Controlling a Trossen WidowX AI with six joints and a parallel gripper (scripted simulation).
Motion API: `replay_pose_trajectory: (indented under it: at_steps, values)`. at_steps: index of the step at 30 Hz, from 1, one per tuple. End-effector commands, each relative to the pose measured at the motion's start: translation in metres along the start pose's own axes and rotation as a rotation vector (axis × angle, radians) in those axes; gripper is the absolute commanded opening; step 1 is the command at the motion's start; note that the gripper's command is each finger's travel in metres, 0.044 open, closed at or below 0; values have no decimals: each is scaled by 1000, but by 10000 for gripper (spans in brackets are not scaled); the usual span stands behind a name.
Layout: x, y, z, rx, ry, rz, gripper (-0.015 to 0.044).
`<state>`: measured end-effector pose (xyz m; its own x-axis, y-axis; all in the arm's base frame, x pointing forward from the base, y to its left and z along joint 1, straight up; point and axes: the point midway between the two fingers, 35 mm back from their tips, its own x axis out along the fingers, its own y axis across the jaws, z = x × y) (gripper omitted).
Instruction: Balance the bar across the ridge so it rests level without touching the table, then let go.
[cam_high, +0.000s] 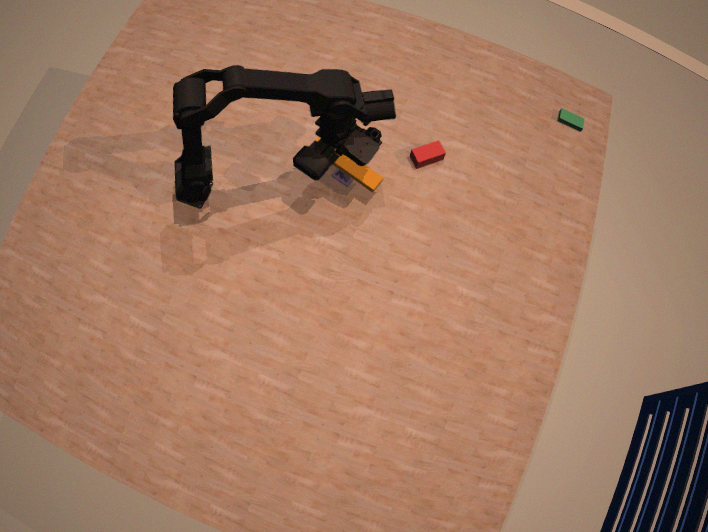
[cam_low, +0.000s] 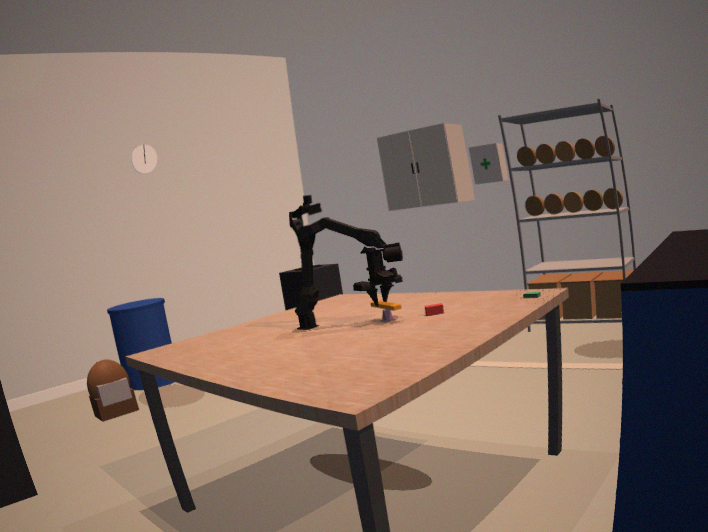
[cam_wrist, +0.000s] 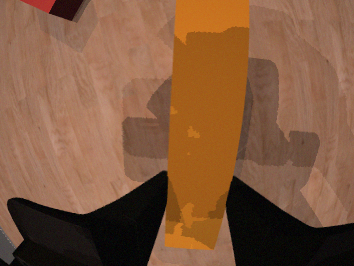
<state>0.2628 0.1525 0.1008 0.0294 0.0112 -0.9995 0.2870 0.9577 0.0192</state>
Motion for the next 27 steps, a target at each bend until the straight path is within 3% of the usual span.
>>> replay_pose_trajectory:
  at_steps: [1, 27]
  values:
    - [0, 1, 0, 5, 2, 5, 0]
    - [2, 1, 0, 5, 2, 5, 0]
